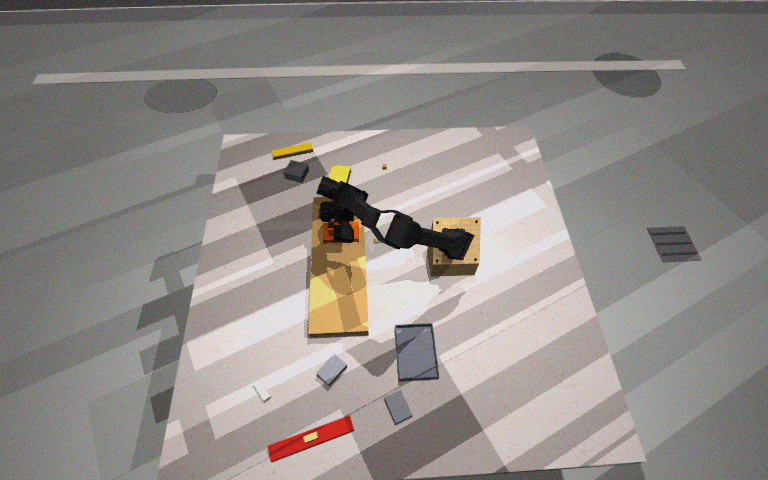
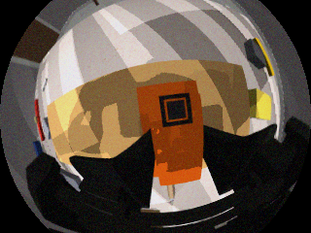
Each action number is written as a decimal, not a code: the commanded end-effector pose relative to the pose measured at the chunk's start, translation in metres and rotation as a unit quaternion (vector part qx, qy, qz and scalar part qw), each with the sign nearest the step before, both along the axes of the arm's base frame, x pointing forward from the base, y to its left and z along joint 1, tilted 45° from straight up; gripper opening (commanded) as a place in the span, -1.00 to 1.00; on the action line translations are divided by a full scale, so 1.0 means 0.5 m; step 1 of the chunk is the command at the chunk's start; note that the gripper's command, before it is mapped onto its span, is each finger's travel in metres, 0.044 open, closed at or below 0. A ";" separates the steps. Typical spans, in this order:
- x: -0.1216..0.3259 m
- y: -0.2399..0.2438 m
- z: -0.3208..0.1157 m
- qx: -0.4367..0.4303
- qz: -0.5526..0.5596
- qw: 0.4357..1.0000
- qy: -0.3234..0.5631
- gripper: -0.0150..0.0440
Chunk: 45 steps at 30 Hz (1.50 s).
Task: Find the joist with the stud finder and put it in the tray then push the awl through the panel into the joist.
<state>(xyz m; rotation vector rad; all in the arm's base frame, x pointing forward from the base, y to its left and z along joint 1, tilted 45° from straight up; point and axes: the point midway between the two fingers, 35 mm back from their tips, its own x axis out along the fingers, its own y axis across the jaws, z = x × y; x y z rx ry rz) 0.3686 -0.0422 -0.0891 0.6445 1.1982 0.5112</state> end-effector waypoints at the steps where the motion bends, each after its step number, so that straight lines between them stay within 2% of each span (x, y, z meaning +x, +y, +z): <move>1: 0.001 0.016 0.014 0.004 0.002 1.000 -0.002 -0.49; 45: -0.002 0.103 0.098 0.006 0.002 1.000 -0.001 -0.49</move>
